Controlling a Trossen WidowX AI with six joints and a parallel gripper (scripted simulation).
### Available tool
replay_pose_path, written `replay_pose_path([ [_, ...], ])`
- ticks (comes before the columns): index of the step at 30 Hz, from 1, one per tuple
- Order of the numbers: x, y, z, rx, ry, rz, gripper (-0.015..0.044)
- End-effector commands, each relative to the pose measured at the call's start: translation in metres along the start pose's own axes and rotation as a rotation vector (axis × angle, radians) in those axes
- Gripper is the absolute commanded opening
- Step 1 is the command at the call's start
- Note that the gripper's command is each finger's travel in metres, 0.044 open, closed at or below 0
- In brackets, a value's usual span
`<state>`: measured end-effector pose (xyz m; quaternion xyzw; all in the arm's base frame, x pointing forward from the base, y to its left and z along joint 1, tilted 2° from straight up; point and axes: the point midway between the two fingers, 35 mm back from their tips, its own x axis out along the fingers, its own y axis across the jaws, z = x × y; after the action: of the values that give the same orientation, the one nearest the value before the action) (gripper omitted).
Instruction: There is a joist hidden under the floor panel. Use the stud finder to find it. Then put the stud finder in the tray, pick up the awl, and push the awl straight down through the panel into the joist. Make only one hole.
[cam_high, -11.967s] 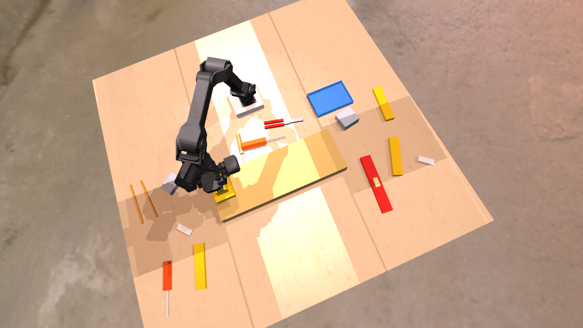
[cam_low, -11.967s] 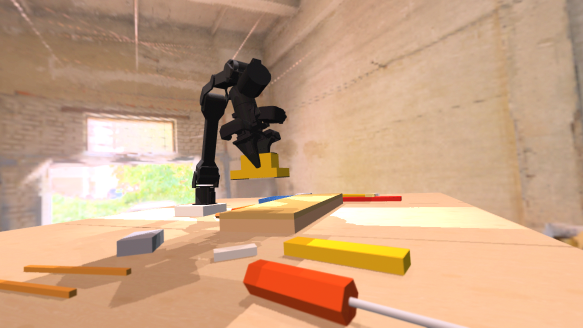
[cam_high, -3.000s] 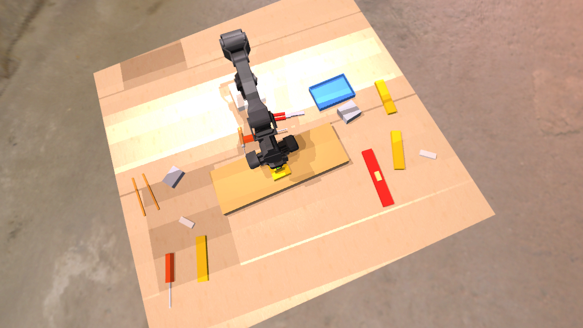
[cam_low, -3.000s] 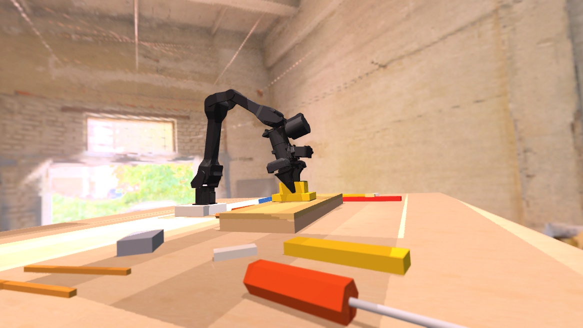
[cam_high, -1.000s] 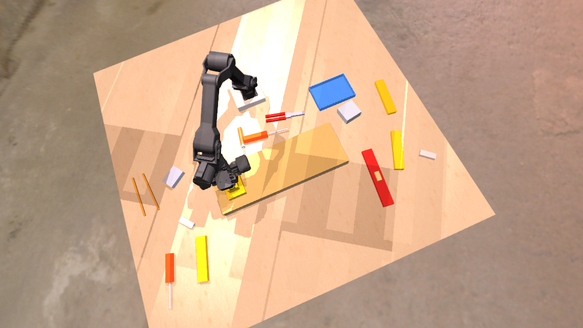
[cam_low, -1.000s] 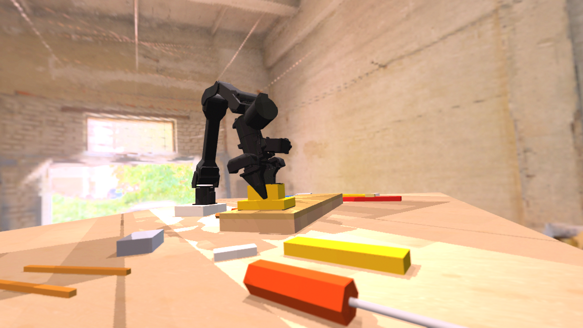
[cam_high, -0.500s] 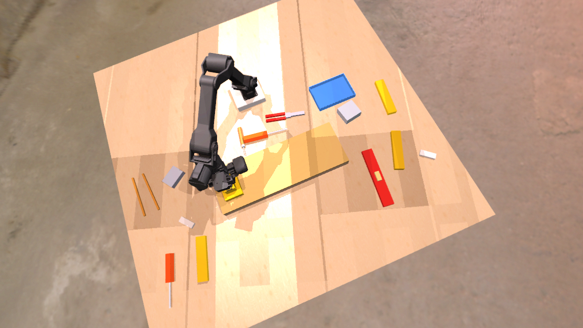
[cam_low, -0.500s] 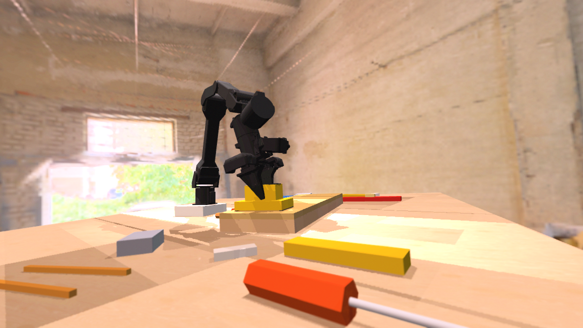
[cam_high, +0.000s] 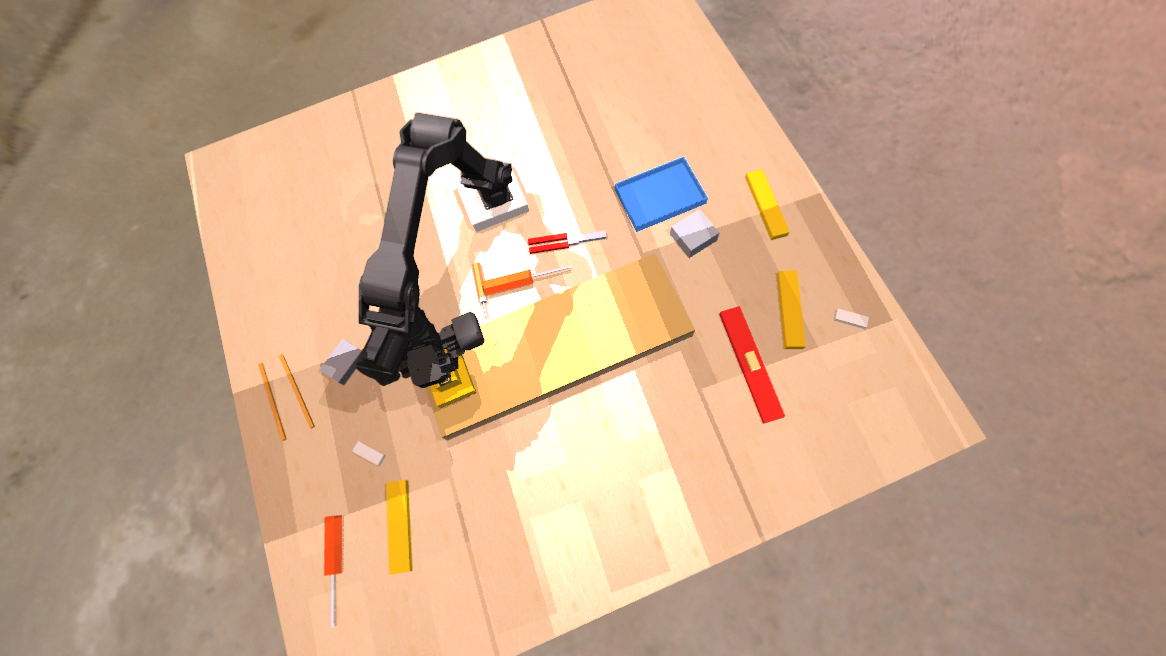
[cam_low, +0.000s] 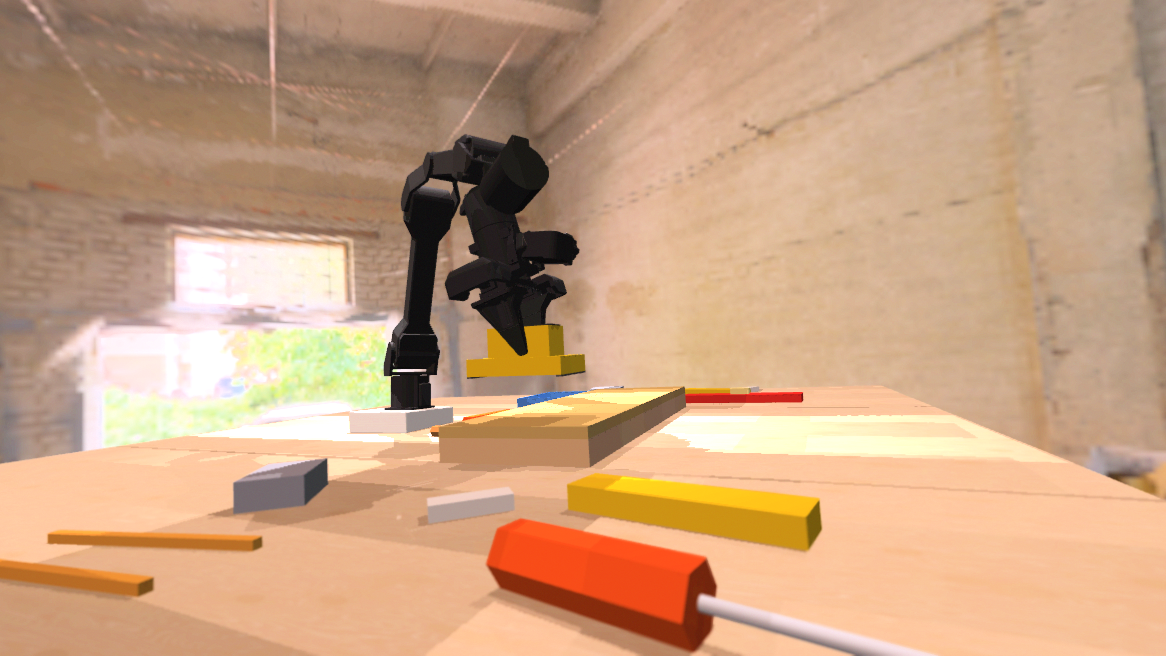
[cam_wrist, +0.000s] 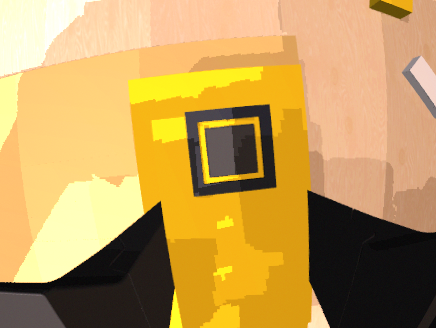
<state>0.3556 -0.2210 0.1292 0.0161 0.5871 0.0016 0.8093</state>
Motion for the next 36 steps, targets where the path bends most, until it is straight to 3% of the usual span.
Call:
replay_pose_path([
  [1,-0.023,-0.001,0.006,-0.007,-0.011,-0.009,0.0000],
  [7,-0.047,0.000,0.010,-0.007,-0.010,-0.010,0.0000],
  [14,-0.046,0.011,0.014,-0.032,-0.010,-0.002,0.0000],
  [36,-0.027,0.159,0.049,-0.363,-0.007,0.097,0.0000],
])
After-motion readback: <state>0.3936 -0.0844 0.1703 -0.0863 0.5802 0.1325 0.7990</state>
